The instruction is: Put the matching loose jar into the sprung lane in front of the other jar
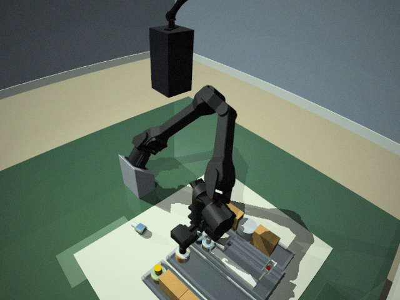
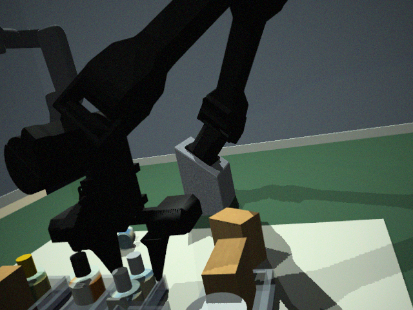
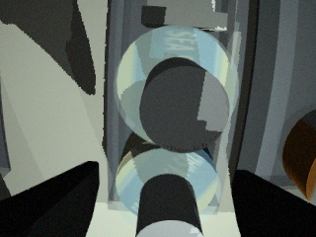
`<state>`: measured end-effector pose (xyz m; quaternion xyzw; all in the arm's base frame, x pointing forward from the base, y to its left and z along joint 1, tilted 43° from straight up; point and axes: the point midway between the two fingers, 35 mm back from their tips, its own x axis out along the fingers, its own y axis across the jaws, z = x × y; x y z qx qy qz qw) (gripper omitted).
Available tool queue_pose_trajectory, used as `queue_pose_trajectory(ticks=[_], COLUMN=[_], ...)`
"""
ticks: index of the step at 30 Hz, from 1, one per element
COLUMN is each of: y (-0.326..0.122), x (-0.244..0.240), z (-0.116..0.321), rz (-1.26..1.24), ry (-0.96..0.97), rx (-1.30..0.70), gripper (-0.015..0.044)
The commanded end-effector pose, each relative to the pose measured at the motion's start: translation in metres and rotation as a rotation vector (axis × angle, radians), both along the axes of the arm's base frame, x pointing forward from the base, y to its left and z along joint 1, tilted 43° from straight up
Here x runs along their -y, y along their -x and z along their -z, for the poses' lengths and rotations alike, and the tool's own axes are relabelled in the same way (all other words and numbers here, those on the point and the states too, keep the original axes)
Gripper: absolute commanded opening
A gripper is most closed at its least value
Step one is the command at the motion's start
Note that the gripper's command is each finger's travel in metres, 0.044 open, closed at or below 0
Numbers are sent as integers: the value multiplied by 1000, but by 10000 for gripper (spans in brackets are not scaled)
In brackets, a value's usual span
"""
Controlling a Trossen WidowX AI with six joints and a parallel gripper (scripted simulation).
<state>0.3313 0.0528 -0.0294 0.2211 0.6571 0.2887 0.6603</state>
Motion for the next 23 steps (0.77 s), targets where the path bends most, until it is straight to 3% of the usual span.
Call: queue_pose_trajectory(ticks=[1, 11, 23], y=[-1, 2, 40], x=[7, 13, 19], z=[-7, -14, -12], rz=[-1, -1, -1], ry=[0, 0, 1], rx=[5, 4, 2], gripper=[273, 273, 273])
